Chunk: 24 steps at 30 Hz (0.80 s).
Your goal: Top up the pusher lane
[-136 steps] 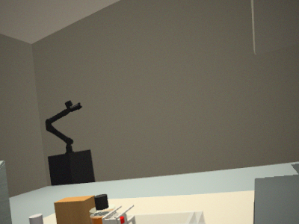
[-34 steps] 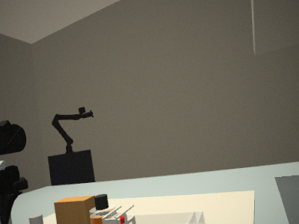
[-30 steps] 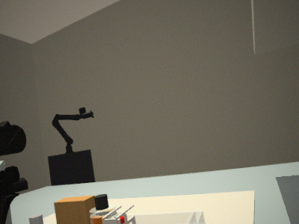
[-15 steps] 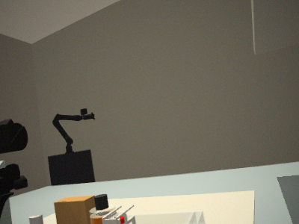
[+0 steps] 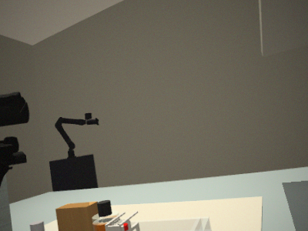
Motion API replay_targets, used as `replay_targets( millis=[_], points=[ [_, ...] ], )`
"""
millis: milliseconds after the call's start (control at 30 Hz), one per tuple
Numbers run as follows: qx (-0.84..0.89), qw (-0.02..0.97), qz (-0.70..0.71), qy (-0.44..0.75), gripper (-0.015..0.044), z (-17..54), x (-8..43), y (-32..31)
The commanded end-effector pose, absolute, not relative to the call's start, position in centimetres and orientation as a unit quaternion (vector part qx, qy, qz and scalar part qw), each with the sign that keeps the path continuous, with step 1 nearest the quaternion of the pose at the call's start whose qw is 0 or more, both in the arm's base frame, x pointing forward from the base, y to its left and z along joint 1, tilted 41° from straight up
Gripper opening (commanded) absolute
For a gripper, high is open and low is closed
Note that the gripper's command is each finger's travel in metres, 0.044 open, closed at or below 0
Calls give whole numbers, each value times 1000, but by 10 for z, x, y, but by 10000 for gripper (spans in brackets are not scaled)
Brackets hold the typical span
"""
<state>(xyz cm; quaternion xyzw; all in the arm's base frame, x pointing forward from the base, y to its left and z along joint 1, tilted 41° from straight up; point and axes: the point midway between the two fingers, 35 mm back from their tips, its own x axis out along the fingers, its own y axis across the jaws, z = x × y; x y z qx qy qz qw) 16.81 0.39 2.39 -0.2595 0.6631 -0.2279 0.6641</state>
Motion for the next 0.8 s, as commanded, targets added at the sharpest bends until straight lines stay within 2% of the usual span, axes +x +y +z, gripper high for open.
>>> replay_targets(
  millis=[0,267,767],
  points=[
    [-256,667,-231,660,0,44,163,18],
    [-257,667,-231,660,0,50,164,22],
    [-277,662,-210,664,0,26,246,7]
  ],
)
